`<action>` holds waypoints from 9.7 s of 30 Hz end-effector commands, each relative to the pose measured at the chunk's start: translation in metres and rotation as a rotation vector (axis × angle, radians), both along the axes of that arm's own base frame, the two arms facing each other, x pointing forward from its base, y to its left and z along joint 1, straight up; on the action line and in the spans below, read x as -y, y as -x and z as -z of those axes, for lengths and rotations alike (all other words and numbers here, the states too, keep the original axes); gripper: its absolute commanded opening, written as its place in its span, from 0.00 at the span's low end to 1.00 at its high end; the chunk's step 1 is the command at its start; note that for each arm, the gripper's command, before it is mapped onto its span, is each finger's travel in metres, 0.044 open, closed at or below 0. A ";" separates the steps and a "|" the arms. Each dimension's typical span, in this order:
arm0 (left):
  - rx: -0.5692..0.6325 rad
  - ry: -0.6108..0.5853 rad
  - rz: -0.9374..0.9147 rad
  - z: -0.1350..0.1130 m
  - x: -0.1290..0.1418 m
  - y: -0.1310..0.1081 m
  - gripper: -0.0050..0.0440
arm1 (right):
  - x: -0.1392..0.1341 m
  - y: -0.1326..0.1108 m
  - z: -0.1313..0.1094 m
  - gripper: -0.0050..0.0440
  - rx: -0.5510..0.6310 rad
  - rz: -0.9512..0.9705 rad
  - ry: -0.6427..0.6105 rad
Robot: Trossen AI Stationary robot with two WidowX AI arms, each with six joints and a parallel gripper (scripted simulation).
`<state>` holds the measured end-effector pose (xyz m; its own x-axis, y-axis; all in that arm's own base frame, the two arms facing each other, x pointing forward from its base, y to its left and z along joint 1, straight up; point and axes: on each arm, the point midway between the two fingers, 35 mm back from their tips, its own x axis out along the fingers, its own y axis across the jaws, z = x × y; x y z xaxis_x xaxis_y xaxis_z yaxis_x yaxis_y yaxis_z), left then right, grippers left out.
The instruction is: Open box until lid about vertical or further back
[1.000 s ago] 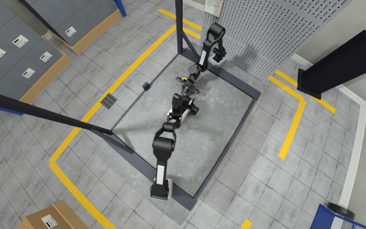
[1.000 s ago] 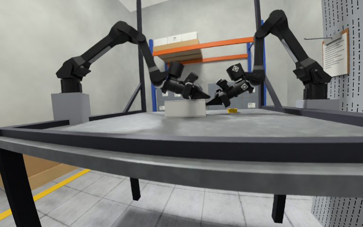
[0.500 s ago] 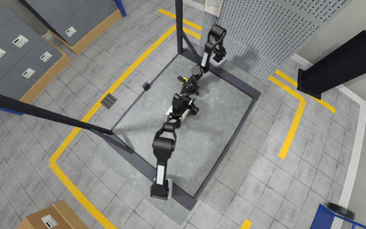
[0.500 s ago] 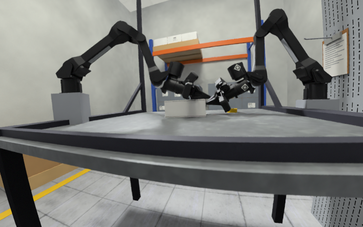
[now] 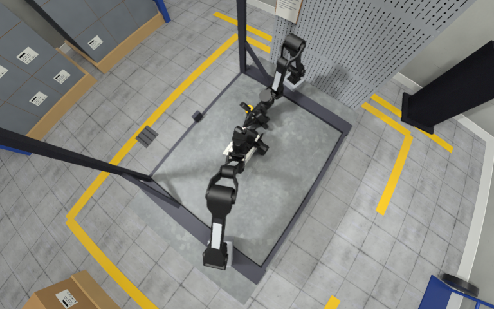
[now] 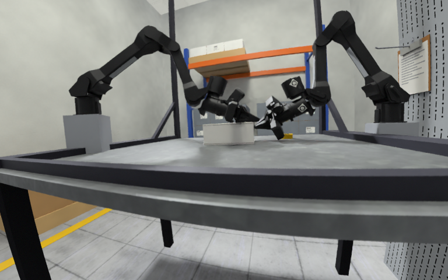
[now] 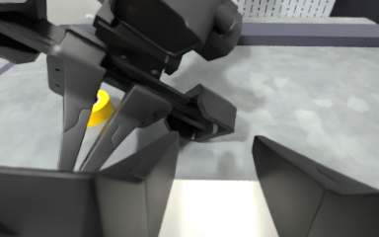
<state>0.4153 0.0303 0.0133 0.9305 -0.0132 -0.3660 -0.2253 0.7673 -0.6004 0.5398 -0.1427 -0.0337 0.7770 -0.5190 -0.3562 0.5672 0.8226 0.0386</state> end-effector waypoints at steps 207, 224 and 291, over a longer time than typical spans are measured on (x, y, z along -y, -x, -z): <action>0.028 -0.001 0.001 -0.018 0.003 -0.002 0.12 | -0.043 0.128 -0.011 0.00 -0.267 1.300 -1.295; 0.035 -0.001 0.004 -0.032 0.007 -0.004 0.12 | -0.043 0.128 -0.011 0.00 -0.267 1.300 -1.295; 0.043 -0.005 0.005 -0.068 -0.006 -0.002 0.12 | -0.043 0.128 -0.011 0.00 -0.267 1.300 -1.295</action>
